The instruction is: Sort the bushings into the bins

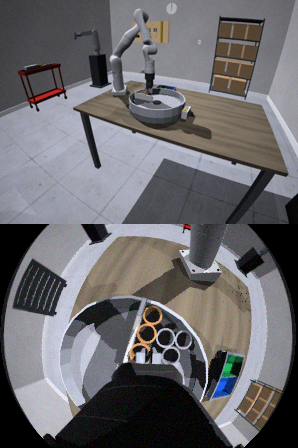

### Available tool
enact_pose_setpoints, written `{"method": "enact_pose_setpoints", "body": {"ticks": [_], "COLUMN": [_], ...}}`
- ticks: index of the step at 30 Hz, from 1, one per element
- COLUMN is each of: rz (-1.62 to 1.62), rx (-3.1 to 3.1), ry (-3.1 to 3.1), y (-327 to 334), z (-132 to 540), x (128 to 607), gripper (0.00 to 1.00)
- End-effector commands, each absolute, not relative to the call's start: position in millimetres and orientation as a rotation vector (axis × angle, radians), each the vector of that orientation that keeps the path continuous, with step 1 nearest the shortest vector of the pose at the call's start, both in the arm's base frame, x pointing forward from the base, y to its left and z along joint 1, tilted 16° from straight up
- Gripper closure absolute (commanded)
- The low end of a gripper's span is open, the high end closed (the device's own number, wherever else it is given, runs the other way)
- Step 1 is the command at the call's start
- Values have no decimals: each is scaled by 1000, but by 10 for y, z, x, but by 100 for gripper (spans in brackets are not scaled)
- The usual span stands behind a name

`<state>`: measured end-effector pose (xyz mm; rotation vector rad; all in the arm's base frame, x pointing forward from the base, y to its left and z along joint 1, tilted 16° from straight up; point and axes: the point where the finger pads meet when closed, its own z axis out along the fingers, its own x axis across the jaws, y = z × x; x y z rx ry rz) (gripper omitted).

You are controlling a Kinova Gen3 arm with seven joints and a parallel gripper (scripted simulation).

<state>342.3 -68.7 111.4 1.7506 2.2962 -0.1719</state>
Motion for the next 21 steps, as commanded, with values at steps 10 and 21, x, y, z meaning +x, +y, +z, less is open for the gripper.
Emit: {"method": "enact_pose_setpoints", "body": {"ticks": [10,21], "rz": [-170,-170], "rx": [1748,1748], "ry": [2296,2296], "y": [-676,-668], "z": [1157,1191], "x": [3424,3419], "gripper": [100,100]}}
